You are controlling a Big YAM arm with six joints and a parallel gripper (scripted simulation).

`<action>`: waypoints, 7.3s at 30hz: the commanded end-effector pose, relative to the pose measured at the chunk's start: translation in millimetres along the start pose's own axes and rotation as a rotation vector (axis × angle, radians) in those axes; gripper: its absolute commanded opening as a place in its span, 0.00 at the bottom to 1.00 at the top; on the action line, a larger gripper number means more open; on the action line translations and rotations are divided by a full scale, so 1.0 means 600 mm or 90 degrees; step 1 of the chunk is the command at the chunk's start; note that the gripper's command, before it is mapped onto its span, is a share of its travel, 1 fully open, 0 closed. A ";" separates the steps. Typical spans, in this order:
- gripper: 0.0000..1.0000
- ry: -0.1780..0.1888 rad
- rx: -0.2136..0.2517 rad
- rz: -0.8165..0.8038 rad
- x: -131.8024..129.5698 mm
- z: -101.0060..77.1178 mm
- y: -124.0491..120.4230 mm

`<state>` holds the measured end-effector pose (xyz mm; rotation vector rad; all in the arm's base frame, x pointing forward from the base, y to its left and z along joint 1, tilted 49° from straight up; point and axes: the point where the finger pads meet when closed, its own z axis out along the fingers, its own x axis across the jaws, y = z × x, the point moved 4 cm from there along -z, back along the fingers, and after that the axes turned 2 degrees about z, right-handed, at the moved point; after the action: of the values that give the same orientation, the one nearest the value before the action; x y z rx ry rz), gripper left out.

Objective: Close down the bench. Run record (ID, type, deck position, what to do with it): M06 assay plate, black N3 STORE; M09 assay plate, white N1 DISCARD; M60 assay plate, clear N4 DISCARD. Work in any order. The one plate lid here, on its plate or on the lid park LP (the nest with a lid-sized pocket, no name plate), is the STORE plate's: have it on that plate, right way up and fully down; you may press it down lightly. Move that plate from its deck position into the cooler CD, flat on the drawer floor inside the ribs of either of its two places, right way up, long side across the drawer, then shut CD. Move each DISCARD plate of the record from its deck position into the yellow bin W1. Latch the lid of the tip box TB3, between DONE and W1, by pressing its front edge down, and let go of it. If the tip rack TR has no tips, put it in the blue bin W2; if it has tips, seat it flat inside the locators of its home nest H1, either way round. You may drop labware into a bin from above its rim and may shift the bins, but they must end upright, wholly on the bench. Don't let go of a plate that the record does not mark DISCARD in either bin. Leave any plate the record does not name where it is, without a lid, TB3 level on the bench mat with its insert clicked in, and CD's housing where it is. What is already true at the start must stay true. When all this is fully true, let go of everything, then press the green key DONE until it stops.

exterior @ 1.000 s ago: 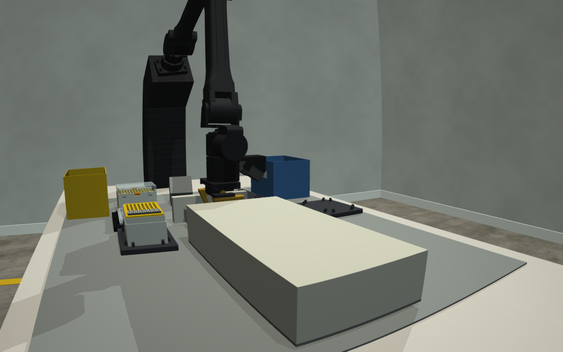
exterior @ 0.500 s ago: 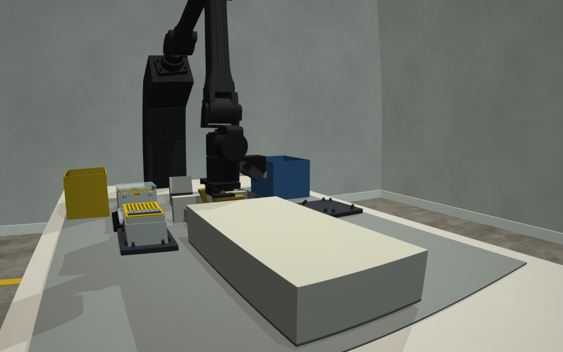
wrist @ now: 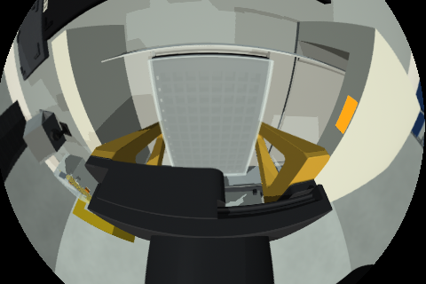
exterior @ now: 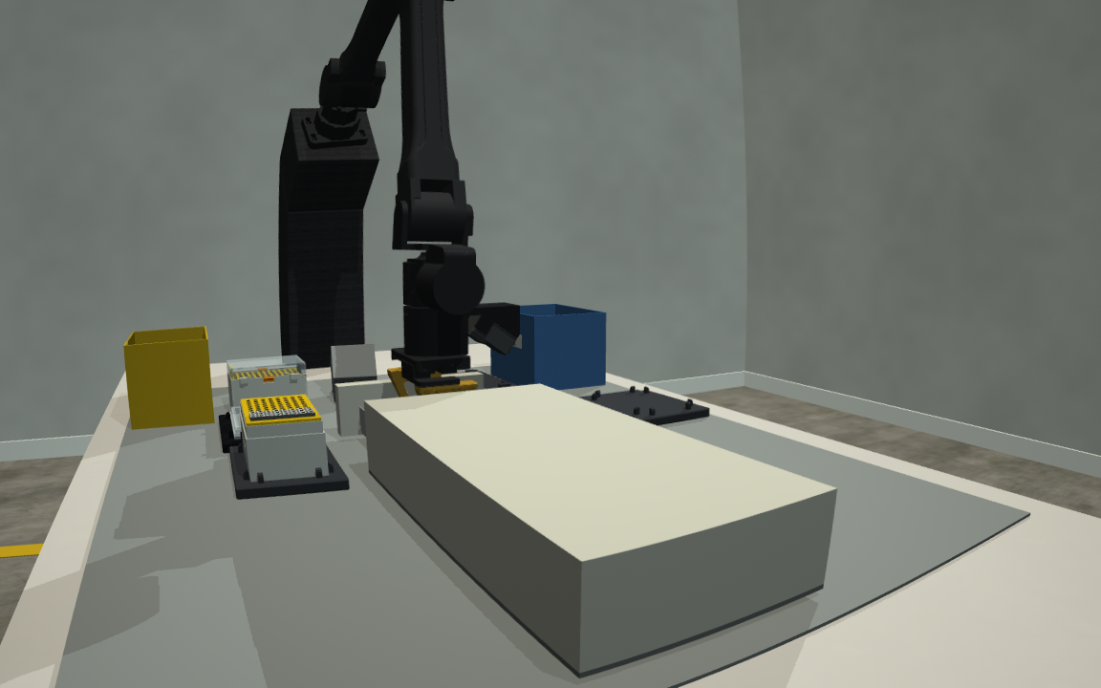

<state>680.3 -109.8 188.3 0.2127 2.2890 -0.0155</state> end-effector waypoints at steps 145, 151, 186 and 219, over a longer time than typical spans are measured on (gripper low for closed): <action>1.00 -0.018 -0.005 0.002 -0.034 0.004 0.014; 1.00 -0.018 -0.005 0.002 -0.034 0.004 0.014; 1.00 -0.008 -0.002 0.002 -0.023 -0.048 0.008; 1.00 -0.019 0.001 0.002 -0.033 -0.127 -0.003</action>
<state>645.2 -103.8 236.7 0.2112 2.2709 -0.0171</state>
